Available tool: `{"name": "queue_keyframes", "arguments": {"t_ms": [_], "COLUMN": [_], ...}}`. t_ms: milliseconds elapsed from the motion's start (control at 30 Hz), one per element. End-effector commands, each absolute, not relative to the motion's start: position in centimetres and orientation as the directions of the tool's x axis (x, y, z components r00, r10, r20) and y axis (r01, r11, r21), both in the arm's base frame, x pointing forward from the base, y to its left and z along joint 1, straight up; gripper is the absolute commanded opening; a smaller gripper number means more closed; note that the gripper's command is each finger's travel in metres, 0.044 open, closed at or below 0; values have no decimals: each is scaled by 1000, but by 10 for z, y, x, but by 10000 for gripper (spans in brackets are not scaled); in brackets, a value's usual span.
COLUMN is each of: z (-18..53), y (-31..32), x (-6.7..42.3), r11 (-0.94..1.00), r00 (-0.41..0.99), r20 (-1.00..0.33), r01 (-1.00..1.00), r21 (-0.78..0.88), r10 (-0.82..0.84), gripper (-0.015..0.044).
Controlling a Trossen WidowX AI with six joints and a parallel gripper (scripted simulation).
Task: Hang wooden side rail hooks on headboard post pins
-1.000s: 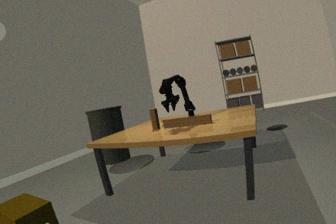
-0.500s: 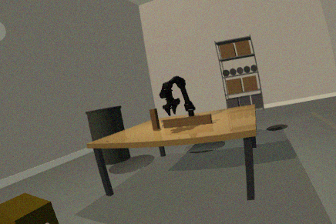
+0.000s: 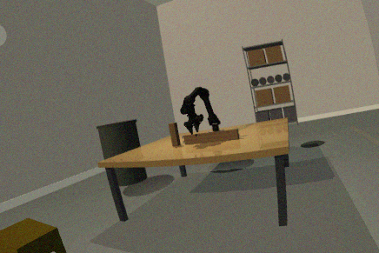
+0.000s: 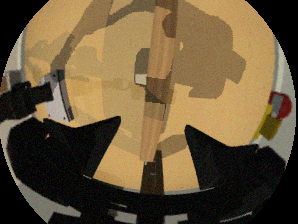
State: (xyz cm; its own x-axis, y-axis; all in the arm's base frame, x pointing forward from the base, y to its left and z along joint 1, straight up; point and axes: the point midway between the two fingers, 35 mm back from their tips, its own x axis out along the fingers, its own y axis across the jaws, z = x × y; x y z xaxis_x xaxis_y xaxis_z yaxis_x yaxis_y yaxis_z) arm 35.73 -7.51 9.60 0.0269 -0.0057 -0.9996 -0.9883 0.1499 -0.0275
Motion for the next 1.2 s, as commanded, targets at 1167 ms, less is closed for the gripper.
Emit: {"name": "queue_keyframes", "arguments": {"t_ms": [1167], "z": [39], "y": [-74], "x": [357], "r11": [146], "r00": [28], "r20": [-1000], "r01": [-989], "r21": [-28], "r10": [0], "gripper": [387]}}
